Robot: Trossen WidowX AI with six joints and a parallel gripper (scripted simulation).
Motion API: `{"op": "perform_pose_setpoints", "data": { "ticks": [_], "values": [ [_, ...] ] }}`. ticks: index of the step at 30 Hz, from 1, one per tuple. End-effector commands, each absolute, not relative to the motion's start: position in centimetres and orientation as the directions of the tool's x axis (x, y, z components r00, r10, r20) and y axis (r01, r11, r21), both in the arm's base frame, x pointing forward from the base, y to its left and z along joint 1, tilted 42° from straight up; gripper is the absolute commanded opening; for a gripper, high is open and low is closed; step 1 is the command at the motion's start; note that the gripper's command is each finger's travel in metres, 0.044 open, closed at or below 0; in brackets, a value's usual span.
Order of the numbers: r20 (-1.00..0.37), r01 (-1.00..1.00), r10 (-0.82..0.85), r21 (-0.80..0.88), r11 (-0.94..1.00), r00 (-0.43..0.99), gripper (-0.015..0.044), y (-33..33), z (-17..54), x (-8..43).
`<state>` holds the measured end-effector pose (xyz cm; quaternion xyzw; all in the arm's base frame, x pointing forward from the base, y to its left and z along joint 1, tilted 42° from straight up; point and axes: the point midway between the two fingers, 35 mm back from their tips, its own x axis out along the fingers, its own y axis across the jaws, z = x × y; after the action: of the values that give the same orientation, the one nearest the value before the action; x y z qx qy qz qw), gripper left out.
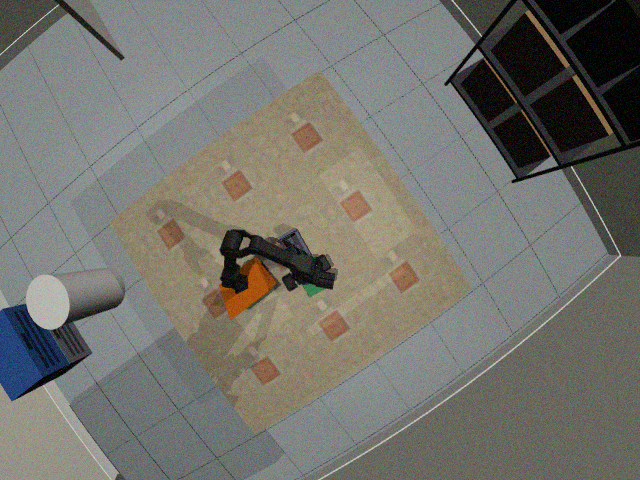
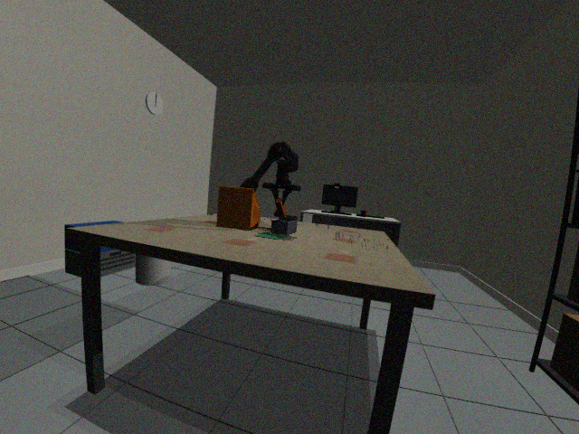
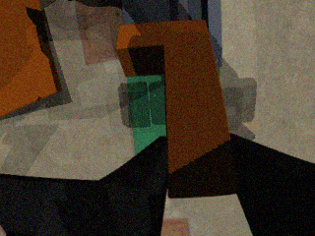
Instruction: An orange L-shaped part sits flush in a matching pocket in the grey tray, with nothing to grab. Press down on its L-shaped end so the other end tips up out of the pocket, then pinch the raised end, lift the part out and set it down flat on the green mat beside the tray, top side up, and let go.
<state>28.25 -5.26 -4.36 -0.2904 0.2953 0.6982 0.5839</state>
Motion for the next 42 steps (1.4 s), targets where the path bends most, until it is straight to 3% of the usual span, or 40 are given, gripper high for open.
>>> {"op": "perform_pose_setpoints", "data": {
  "ticks": [1,13,42],
  "values": [
    [-0.753,-0.987,0.641,0.073,-0.144,-0.150,0.0000,-6.6,-5.6,28.2],
    [-0.755,-0.987,0.639,0.073,-0.144,-0.149,0.0000,-10.5,-8.7,28.1],
    [-0.754,-0.987,0.640,0.072,-0.144,-0.149,0.0000,-7.9,-11.7,27.5]
  ]
}}
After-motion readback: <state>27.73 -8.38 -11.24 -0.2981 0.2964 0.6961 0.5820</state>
